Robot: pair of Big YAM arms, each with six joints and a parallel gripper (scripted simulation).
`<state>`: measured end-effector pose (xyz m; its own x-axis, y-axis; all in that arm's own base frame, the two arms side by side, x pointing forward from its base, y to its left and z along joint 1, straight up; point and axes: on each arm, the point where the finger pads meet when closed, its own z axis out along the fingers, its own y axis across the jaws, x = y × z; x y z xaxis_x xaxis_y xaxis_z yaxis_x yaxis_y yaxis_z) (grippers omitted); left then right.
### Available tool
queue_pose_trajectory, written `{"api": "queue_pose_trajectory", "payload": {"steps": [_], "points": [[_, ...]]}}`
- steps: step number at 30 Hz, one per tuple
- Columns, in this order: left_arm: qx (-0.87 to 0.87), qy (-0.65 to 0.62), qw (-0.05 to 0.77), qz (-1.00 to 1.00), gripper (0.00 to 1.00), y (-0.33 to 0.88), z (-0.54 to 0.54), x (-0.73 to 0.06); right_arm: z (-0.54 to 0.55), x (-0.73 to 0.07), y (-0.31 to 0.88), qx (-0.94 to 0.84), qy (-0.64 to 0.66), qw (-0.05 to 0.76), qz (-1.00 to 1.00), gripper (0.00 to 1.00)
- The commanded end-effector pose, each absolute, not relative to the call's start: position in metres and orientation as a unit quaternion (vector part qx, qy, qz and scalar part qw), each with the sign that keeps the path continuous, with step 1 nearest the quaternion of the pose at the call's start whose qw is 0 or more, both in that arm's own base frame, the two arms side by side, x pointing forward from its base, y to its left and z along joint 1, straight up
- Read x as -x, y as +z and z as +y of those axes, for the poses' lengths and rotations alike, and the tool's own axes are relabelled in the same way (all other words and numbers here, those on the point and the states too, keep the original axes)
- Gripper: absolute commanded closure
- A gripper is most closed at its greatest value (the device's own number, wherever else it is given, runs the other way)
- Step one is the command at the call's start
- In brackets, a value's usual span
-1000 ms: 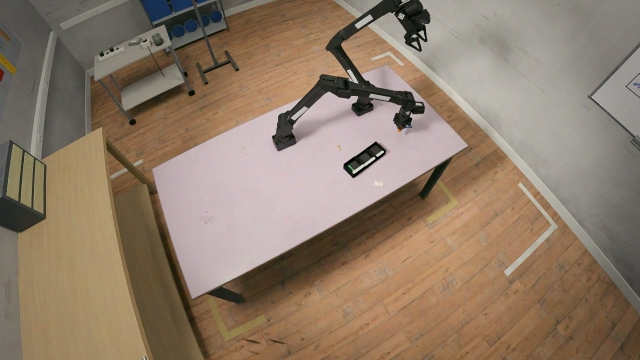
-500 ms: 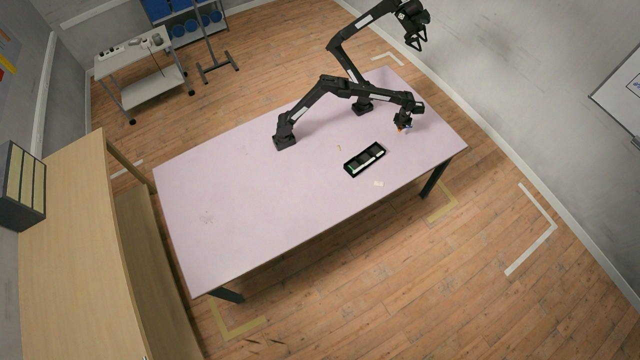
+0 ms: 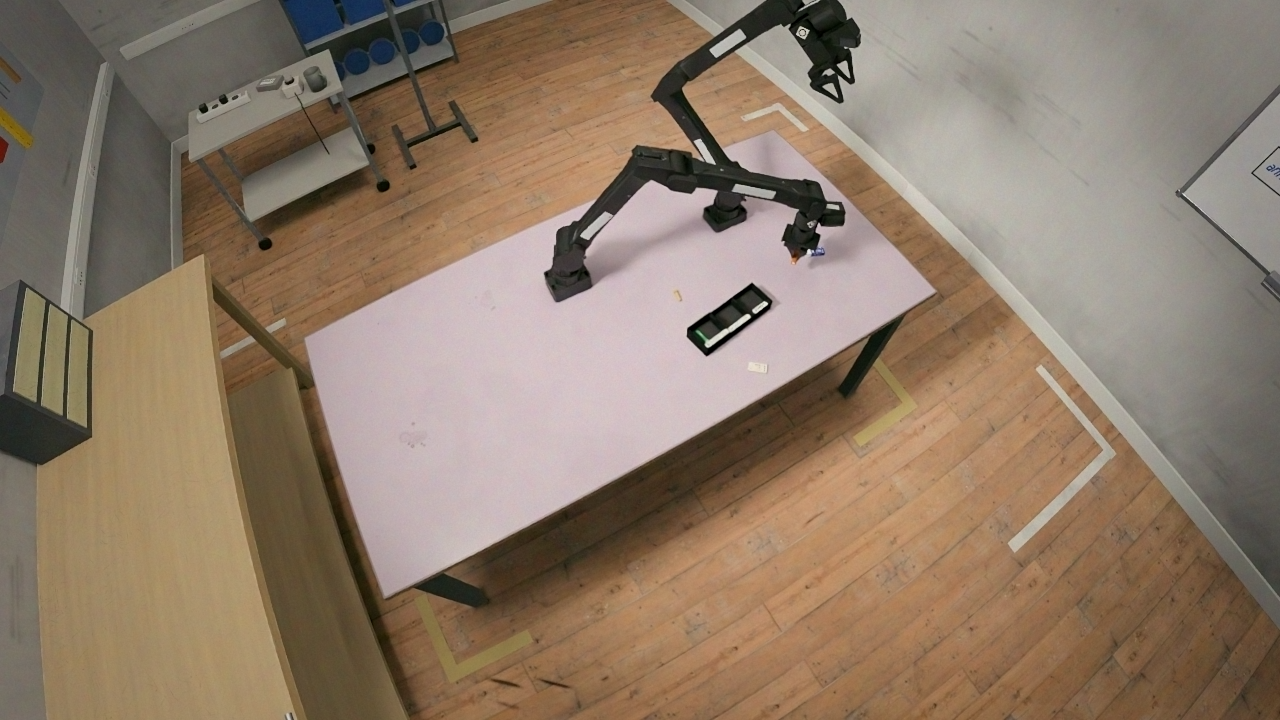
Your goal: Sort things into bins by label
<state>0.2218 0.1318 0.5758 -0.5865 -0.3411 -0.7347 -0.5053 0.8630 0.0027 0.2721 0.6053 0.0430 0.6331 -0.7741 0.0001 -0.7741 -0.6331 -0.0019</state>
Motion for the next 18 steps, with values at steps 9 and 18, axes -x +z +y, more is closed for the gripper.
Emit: {"api": "queue_pose_trajectory", "payload": {"steps": [9,18], "points": [[0.234,0.111,0.415,0.872,0.0,0.603,0.121,-0.211,0.552,-0.299,0.059,0.902,-0.001,0.023,0.43,0.91],[0.234,0.111,0.415,0.872,0.0,0.603,0.121,-0.211,0.505,-0.307,0.056,0.903,-0.002,0.022,0.43,0.91]]}}
